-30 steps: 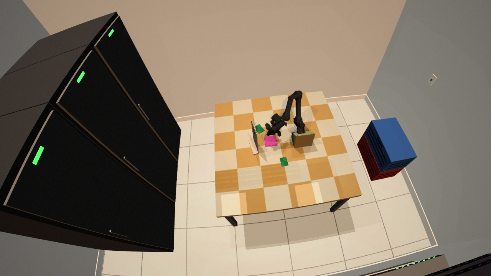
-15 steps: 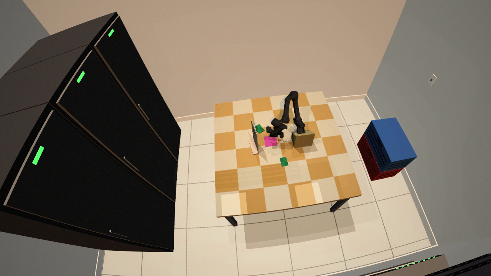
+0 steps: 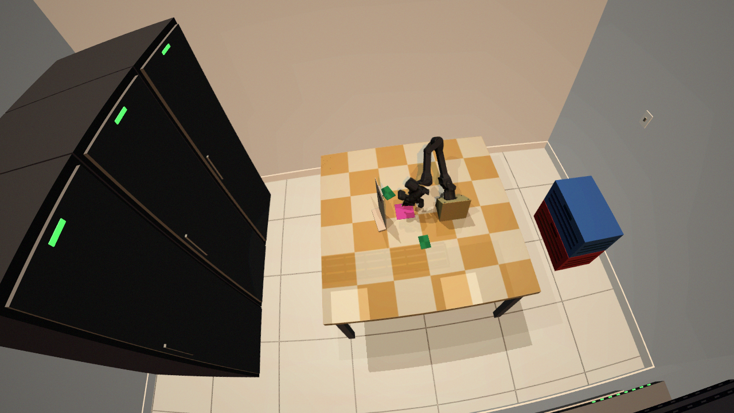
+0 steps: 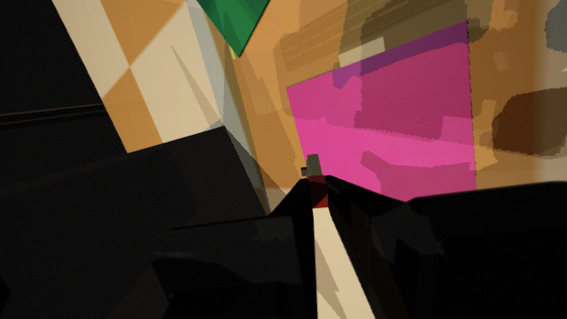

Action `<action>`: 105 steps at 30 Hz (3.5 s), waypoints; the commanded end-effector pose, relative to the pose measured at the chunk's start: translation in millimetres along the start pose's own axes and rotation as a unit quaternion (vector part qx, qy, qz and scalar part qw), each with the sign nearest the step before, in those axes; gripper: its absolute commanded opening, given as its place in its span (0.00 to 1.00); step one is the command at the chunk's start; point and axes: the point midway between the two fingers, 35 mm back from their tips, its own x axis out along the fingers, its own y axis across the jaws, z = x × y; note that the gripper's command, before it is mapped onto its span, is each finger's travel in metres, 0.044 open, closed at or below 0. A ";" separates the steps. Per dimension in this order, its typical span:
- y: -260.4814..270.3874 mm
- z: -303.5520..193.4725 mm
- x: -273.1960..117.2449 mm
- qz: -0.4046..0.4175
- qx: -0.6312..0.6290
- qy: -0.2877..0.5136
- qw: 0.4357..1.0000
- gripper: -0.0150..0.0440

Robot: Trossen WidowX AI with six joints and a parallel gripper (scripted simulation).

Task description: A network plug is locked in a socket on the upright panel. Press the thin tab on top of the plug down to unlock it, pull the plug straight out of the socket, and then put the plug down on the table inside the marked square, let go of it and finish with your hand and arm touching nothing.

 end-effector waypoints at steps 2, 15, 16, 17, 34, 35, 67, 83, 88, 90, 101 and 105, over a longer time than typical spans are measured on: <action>-5.3 -0.5 4.1 -0.004 -0.004 0.001 1.000 0.25; -11.1 -1.1 13.8 -0.005 -0.004 0.002 1.000 0.25; -11.6 -1.1 14.5 -0.005 -0.004 0.002 1.000 0.25; -12.0 -1.1 15.3 -0.005 -0.004 0.002 1.000 0.25; -20.3 -0.6 26.7 -0.005 -0.004 0.002 1.000 0.25; -20.8 -0.5 27.3 -0.005 -0.004 0.002 1.000 0.25; -32.6 2.3 43.2 -0.003 -0.006 0.000 1.000 0.25; -32.6 2.2 43.2 -0.002 -0.004 -0.001 1.000 0.48; -32.6 2.2 43.2 -0.002 -0.004 -0.001 1.000 0.52; -32.5 2.2 42.7 -0.002 -0.004 -0.001 1.000 0.52; -31.8 1.8 33.9 -0.003 -0.004 0.000 1.000 0.52; -31.7 1.7 30.6 -0.003 -0.004 0.001 1.000 0.52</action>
